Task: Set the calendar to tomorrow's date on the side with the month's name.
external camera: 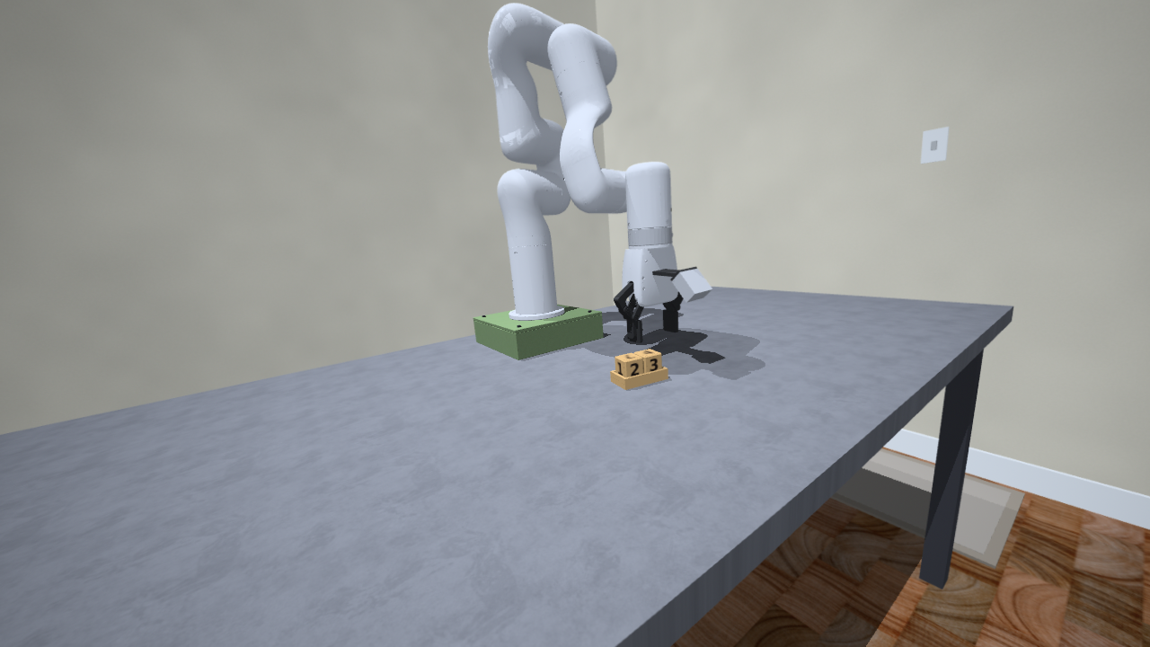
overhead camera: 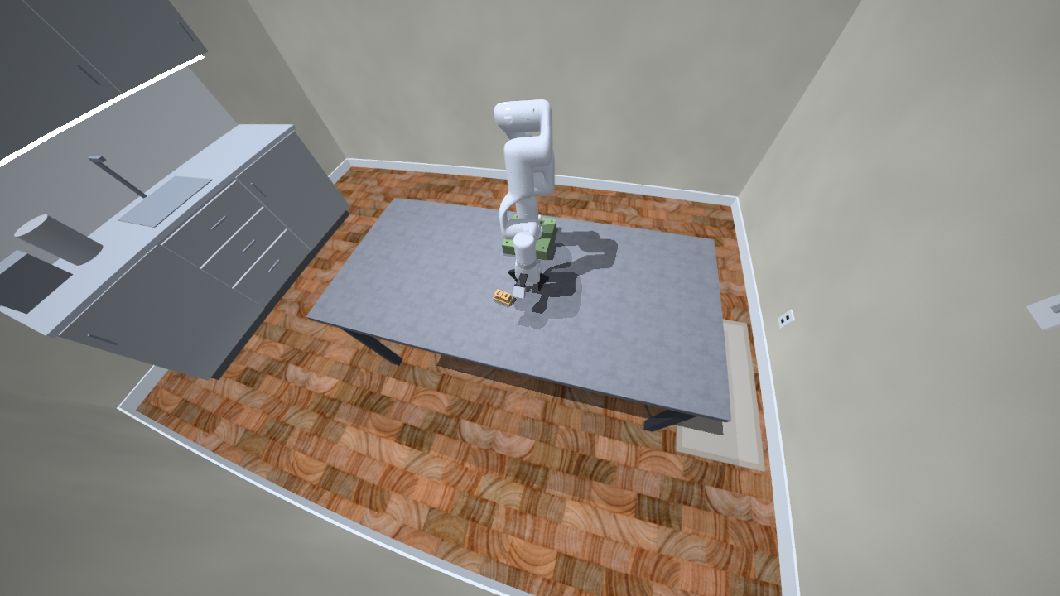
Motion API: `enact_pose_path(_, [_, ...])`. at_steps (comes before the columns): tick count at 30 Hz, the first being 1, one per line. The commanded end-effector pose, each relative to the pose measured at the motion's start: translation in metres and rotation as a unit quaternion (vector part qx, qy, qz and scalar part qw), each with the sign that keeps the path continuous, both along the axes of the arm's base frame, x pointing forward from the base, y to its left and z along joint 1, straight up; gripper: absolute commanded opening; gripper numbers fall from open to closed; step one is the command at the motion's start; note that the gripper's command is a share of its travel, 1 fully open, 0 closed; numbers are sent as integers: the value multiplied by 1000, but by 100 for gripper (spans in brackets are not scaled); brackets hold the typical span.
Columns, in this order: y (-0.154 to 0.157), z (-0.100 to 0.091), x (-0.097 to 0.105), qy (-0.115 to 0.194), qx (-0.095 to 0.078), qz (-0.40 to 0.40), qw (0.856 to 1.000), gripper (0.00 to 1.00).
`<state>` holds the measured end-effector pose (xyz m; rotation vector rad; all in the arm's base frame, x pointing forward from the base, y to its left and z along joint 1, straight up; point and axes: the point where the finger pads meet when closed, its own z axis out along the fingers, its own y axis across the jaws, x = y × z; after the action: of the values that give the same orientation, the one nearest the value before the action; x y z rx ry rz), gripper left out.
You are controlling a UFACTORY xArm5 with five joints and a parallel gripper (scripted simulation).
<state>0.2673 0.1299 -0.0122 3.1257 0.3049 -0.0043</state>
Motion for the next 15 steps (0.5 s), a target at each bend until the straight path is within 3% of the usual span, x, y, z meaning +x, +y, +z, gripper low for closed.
enact_pose_path(1, [0,14,1,-1,0,0,1000,100])
enact_pose_path(9, [0,19,1,-1,0,4,1000,100])
enact_pose_path(15, [-5,19,8,-1,1,87,996,100])
